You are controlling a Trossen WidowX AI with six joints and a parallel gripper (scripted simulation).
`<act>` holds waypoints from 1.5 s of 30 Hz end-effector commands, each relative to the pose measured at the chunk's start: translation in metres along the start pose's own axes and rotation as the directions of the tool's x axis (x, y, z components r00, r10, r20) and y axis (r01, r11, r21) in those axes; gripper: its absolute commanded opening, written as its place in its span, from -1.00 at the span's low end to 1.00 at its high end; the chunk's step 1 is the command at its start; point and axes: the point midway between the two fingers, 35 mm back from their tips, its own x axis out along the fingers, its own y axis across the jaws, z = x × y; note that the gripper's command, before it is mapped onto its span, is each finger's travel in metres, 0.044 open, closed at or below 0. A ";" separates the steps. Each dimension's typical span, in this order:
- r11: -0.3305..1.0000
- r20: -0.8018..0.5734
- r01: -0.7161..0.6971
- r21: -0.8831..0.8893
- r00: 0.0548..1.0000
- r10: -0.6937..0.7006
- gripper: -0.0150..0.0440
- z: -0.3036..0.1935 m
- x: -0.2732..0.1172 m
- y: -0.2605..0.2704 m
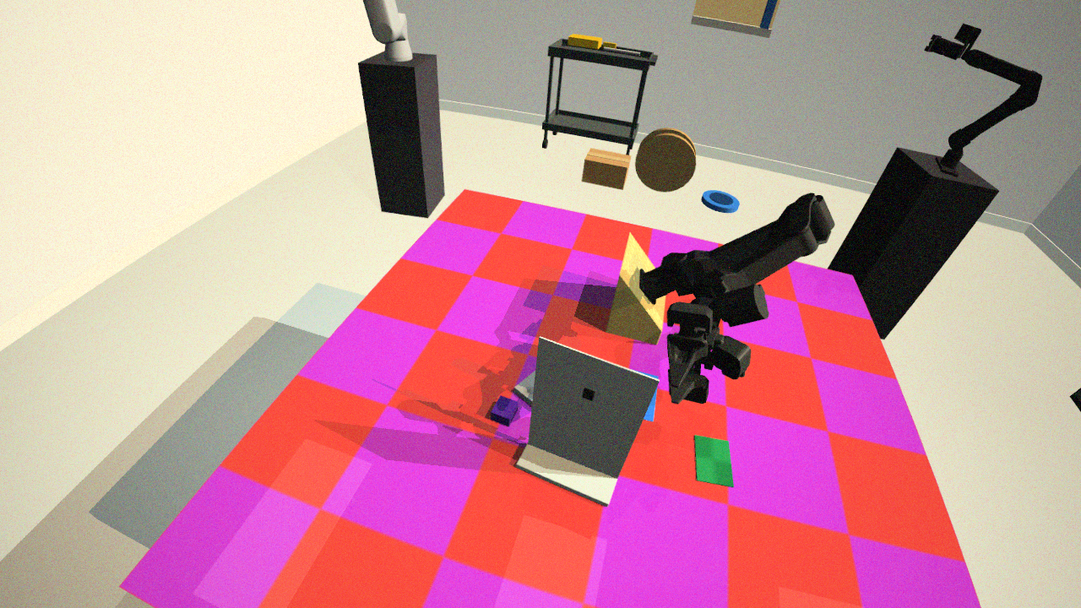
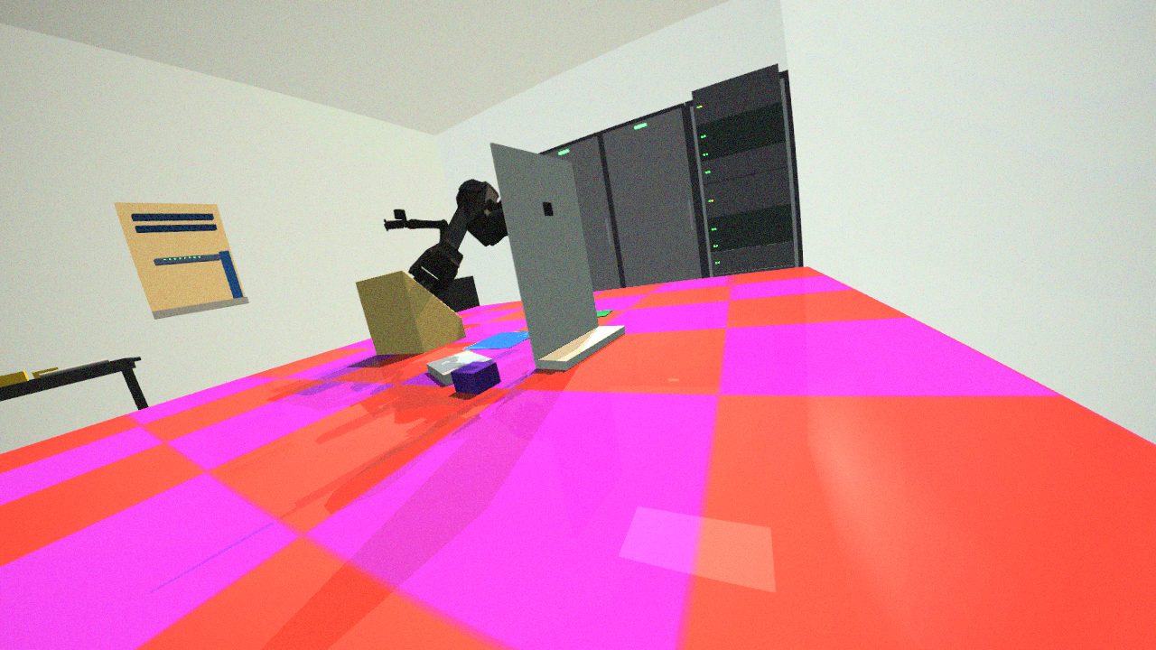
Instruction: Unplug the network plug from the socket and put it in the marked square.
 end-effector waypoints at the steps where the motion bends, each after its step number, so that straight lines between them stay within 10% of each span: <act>1: 0.998 -0.033 0.009 -0.059 0.999 -0.011 0.04 -0.025 -0.002 0.000; 45: 0.957 -0.168 0.032 -0.288 0.982 -0.083 0.04 -0.114 -0.004 -0.008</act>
